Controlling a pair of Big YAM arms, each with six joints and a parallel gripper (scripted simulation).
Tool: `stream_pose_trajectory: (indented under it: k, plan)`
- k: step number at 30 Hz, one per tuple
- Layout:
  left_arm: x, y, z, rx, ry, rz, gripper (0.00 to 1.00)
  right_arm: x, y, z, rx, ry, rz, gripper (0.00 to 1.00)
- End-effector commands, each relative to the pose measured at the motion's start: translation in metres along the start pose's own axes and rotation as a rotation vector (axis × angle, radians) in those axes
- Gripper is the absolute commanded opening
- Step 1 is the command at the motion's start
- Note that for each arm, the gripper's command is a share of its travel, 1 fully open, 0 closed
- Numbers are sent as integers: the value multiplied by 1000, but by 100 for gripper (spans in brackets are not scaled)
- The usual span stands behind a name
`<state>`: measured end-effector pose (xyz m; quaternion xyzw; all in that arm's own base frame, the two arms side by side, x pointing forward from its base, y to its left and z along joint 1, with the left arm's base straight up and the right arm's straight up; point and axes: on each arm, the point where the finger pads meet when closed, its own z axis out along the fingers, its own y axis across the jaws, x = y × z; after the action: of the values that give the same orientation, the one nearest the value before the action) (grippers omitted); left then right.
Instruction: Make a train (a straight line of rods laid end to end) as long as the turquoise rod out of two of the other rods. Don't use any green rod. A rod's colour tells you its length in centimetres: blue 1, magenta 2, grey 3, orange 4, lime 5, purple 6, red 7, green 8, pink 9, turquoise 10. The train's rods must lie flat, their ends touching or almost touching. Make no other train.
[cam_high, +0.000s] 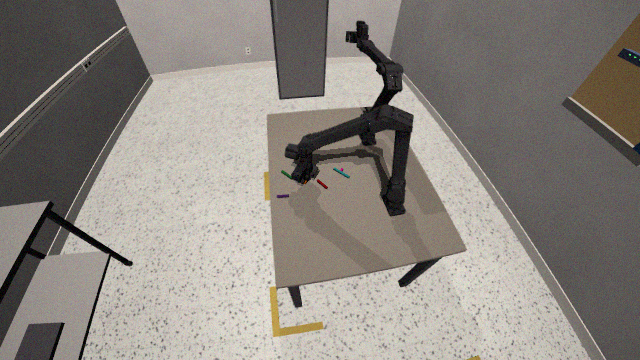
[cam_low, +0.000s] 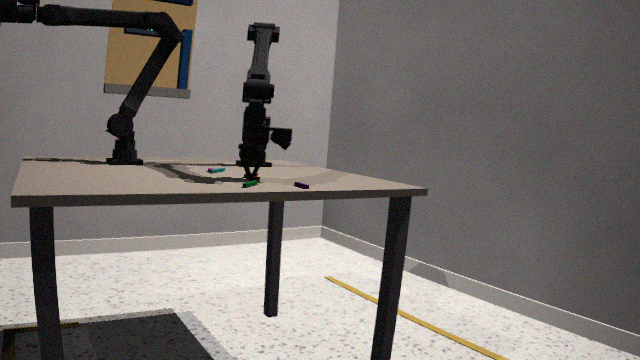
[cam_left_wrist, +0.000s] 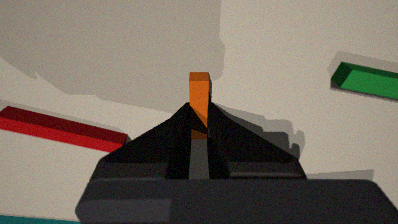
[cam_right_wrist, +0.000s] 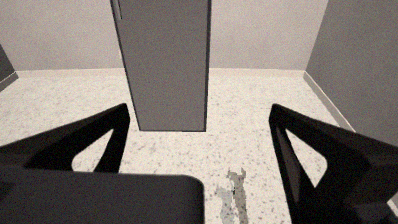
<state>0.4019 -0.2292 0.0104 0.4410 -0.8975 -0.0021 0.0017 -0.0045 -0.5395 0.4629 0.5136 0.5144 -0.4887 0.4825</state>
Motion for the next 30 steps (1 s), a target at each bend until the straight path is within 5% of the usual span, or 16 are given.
stream_pose_trajectory:
  k: [1, 26, 30]
  plan:
    - [-5, -9, -11, 37, -5, -3, 4, -38, 3, 3, -4, -57, 7, 100]
    - [-5, -9, -11, 37, -5, -3, 4, -38, 3, 3, -4, -57, 7, 100]
    - [-5, -9, -11, 37, -5, -3, 12, -38, 3, 3, -4, -57, 7, 100]
